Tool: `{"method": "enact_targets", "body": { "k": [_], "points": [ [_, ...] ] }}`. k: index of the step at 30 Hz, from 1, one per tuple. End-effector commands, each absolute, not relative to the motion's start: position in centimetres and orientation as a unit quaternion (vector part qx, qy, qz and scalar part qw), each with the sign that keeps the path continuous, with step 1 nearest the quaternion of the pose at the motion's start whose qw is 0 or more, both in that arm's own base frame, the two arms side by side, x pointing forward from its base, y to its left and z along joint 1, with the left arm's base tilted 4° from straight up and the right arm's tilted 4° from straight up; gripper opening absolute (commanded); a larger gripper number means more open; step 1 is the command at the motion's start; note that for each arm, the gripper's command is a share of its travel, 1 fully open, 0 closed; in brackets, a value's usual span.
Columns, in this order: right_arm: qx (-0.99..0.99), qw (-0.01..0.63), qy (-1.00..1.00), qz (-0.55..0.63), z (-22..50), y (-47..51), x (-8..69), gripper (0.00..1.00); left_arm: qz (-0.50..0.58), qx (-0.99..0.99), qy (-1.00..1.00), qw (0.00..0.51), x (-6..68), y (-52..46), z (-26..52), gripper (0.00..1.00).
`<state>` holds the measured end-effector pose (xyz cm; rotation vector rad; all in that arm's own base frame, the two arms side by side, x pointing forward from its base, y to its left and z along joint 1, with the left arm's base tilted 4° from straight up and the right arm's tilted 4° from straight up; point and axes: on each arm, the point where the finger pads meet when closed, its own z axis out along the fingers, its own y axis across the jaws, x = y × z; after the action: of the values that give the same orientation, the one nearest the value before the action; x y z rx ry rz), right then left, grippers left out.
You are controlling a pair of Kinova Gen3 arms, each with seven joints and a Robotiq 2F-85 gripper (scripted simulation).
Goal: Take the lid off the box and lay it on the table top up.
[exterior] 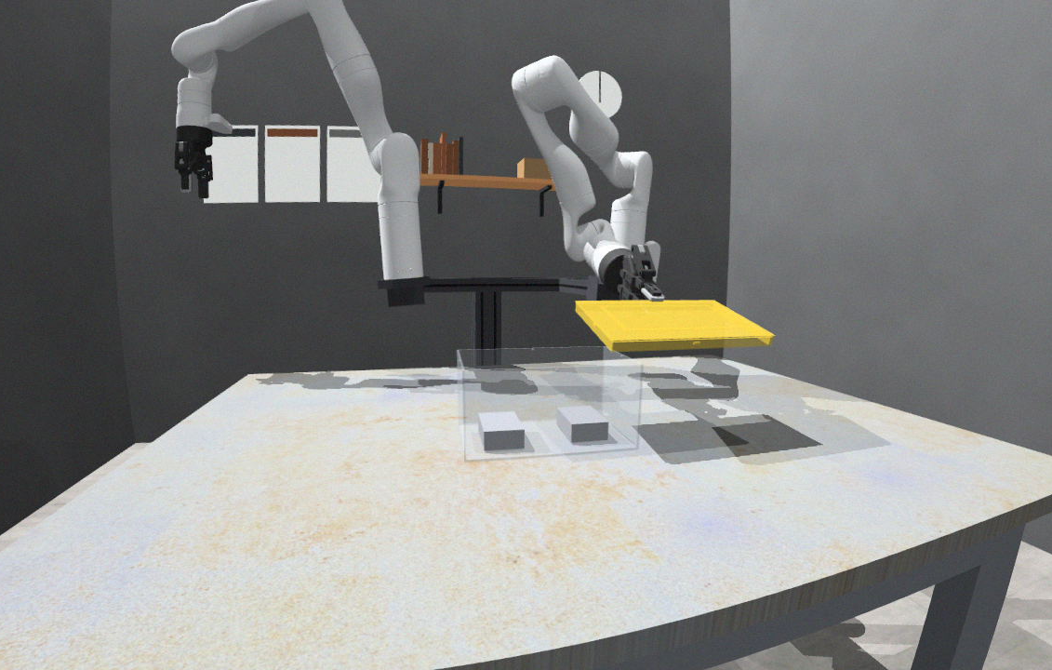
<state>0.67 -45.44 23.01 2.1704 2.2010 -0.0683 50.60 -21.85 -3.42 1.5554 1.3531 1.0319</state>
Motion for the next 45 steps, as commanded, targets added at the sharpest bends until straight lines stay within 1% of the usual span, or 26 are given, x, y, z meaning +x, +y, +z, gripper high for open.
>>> {"method": "enact_targets", "body": {
  "k": [1, 17, 45],
  "points": [
    [0.702, 0.026, 0.712, -0.023, 23.1, -45.5, 0.7, 1.000, 0.409, 0.616, 0.536, 0.407, 50.7, -21.2, -3.3, 0.233],
    [0.702, 0.026, 0.712, -0.023, 23.1, -45.5, 0.7, 1.000, 0.409, 0.616, 0.536, 0.407, 50.7, -16.2, -2.9, 0.233],
    [0.702, 0.026, 0.712, -0.023, 23.1, -45.5, 0.7, 1.000, 0.409, 0.616, 0.536, 0.407, 50.8, -12.2, -2.7, 0.233]
  ]
}}
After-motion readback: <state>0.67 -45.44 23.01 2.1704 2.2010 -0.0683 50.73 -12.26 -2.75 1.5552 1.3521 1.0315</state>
